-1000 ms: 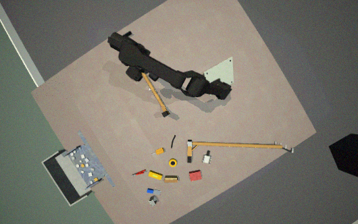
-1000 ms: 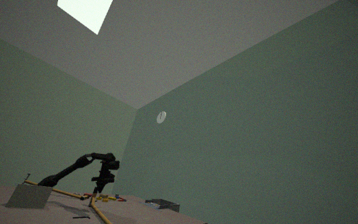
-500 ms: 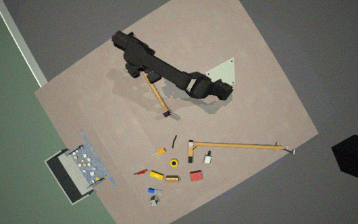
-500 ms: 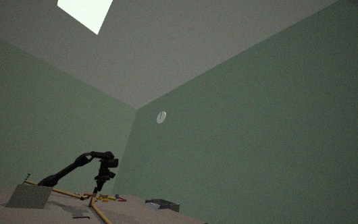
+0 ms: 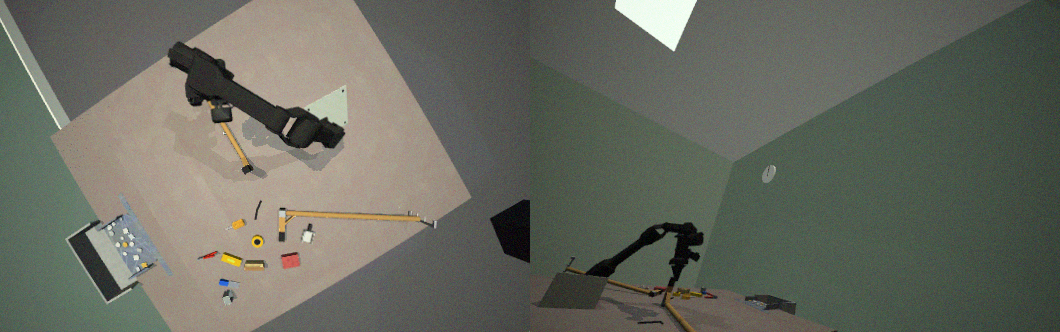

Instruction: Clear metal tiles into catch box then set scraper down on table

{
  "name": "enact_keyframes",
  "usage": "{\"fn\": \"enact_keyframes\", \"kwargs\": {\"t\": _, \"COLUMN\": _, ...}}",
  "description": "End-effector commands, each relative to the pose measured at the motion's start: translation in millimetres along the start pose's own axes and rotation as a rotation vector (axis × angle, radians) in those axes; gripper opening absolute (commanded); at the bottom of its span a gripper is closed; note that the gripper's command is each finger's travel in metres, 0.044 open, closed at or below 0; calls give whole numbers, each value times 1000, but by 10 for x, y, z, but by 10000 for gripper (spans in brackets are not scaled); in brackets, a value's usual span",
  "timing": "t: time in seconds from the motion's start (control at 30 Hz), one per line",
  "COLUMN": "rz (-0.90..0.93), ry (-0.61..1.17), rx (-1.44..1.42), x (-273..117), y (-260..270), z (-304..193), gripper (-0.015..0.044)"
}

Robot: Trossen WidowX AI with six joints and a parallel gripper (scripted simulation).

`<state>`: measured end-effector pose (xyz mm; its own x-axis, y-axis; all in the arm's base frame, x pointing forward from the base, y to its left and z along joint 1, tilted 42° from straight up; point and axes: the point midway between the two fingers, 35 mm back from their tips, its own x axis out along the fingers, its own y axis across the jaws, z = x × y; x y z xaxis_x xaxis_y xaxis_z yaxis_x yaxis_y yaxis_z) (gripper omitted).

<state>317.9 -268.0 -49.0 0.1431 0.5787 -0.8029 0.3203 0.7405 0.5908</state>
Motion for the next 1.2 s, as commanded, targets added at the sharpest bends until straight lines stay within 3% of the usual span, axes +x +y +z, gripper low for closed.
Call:
{"fn": "enact_keyframes", "kwargs": {"t": 0.0, "rz": -12, "ry": -11, "rx": 97, "x": -49, "y": -10, "z": -18, "gripper": 0}}
{"fn": "enact_keyframes", "kwargs": {"t": 0.37, "rz": -18, "ry": -22, "rx": 211, "x": -58, "y": -18, "z": -36, "gripper": 0}}
{"fn": "enact_keyframes", "kwargs": {"t": 1.17, "rz": -20, "ry": -23, "rx": 244, "x": 455, "y": -27, "z": -39, "gripper": 0}}
